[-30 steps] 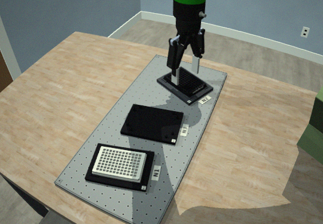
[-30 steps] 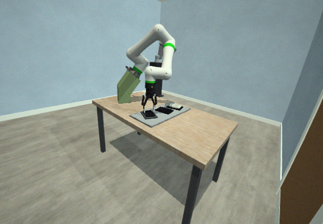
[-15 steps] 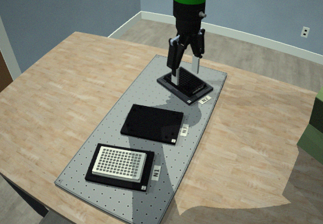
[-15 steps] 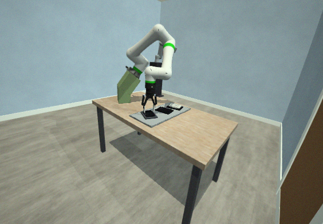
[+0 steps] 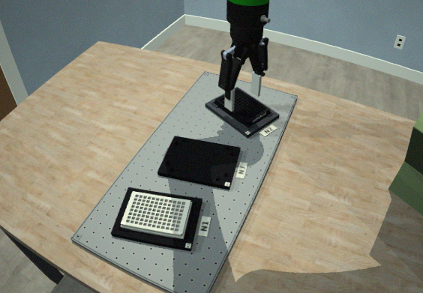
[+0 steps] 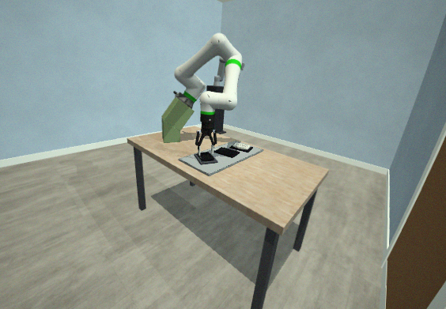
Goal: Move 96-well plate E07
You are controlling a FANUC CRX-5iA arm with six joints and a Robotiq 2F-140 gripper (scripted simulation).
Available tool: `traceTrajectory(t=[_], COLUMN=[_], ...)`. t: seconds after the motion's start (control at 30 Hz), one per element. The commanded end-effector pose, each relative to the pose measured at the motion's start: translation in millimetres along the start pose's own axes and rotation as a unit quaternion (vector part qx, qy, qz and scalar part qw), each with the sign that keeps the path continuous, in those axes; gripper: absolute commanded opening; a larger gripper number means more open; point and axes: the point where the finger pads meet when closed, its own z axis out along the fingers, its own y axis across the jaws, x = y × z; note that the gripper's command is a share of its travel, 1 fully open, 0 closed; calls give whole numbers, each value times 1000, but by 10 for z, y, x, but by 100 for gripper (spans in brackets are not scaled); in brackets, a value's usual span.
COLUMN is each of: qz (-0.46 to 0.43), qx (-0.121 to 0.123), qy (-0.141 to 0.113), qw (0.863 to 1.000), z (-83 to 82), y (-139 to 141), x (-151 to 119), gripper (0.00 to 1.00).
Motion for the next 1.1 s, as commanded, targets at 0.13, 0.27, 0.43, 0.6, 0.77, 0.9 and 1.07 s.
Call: traceTrajectory(t=[0.13,0.27,0.43,0.6,0.77,0.9,1.07], qz=[0,0,0,0,0,0,0], qx=[0,0,0,0,0,0,0], qy=[0,0,0,0,0,0,0], qw=[1000,1000,1000,1000,1000,1000,1000], z=[-2,-2,-2,-2,-2,-2,-2], y=[1,1,1,1,1,1,1], x=[2,2,2,2,2,2,2], gripper=[59,59,59,66,66,66,66])
